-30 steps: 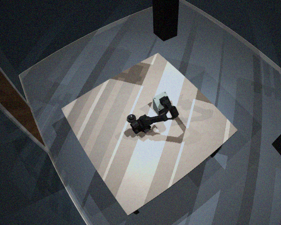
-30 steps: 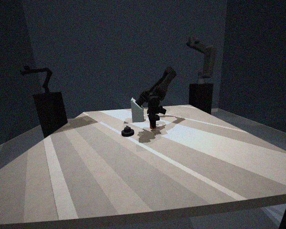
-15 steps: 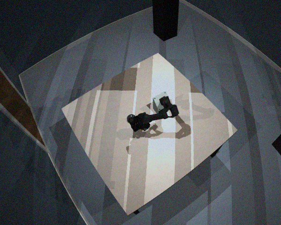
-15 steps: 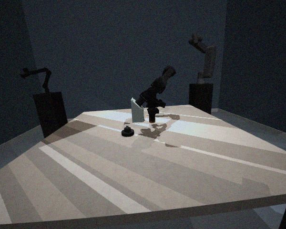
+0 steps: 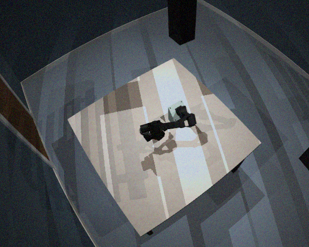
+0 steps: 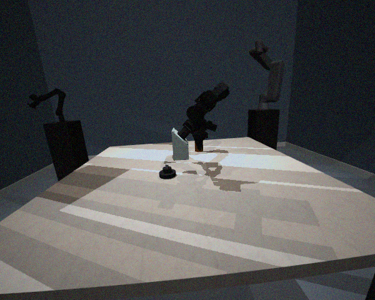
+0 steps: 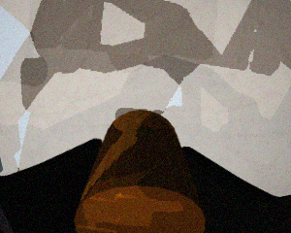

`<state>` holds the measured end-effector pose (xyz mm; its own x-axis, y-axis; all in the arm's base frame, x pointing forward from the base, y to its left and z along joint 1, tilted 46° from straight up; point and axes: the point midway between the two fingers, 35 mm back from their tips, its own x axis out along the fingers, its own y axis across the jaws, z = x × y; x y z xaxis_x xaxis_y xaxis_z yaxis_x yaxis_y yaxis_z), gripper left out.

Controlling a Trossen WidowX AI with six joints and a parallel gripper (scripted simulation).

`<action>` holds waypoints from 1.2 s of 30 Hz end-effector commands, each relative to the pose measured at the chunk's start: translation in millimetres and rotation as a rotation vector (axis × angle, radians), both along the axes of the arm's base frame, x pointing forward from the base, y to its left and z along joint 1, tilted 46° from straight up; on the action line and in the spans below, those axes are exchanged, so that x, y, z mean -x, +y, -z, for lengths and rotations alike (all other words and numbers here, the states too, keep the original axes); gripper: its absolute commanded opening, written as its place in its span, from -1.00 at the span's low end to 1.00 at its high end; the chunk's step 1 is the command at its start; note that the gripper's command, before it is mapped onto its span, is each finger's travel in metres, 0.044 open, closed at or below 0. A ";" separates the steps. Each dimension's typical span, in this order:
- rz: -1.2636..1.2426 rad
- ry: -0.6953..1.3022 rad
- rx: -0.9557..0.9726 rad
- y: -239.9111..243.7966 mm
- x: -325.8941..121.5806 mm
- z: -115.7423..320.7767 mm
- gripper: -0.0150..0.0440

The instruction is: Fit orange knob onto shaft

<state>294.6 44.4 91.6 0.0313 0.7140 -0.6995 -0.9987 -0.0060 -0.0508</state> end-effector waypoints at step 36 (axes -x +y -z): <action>0.006 0.002 0.020 -59.3 -19.8 60.7 -0.49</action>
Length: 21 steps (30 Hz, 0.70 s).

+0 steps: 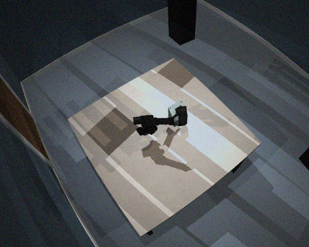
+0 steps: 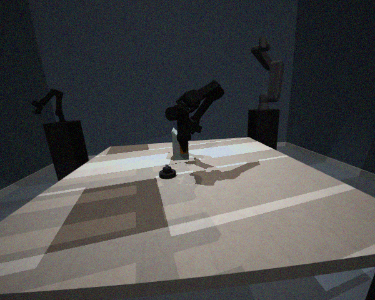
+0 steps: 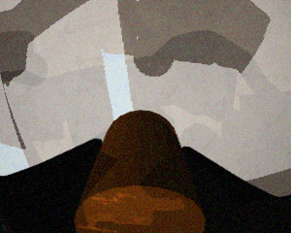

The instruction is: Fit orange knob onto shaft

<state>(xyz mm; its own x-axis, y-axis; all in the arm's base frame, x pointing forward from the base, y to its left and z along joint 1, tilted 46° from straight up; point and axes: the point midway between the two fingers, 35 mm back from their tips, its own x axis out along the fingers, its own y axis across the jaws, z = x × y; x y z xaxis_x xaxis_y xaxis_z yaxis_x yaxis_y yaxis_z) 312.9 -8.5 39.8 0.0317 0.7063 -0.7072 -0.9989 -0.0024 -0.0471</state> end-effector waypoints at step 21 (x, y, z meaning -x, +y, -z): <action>0.001 -0.008 -0.002 -35.1 -4.1 69.2 -0.49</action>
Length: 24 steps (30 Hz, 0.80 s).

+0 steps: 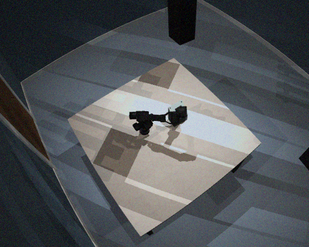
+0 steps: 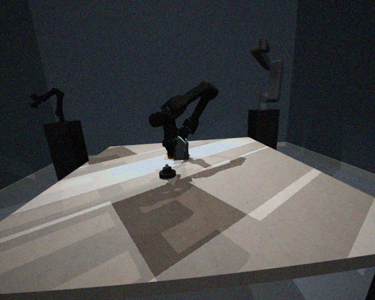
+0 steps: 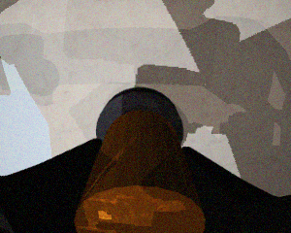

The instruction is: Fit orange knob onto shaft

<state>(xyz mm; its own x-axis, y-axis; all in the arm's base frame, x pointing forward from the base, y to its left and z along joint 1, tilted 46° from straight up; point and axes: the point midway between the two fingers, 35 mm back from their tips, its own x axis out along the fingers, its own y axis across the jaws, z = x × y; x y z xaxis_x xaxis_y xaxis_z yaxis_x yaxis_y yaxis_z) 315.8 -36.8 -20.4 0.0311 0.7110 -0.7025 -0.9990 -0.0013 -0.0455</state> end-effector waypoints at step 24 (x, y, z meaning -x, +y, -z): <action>-0.001 -0.015 -0.001 2.3 -1.7 42.7 -0.49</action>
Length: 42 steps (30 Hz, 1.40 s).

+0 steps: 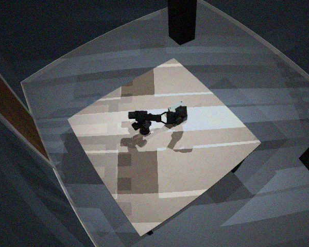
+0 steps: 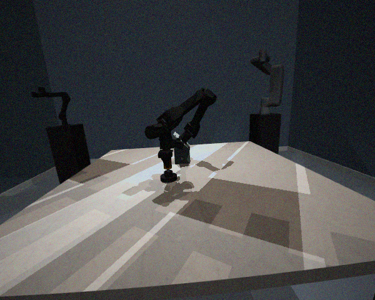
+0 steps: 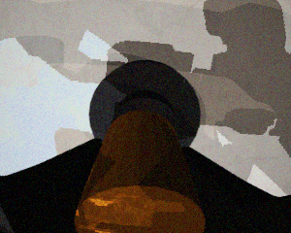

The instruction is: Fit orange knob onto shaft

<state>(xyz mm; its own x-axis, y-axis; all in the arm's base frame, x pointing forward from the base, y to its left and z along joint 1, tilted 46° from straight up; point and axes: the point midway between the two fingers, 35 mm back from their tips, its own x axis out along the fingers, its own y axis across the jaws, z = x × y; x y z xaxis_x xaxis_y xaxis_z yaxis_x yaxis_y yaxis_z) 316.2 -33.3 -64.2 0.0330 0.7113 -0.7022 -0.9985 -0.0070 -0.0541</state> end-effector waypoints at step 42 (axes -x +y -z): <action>-0.057 -0.070 0.002 -3.1 0.6 -2.7 -0.49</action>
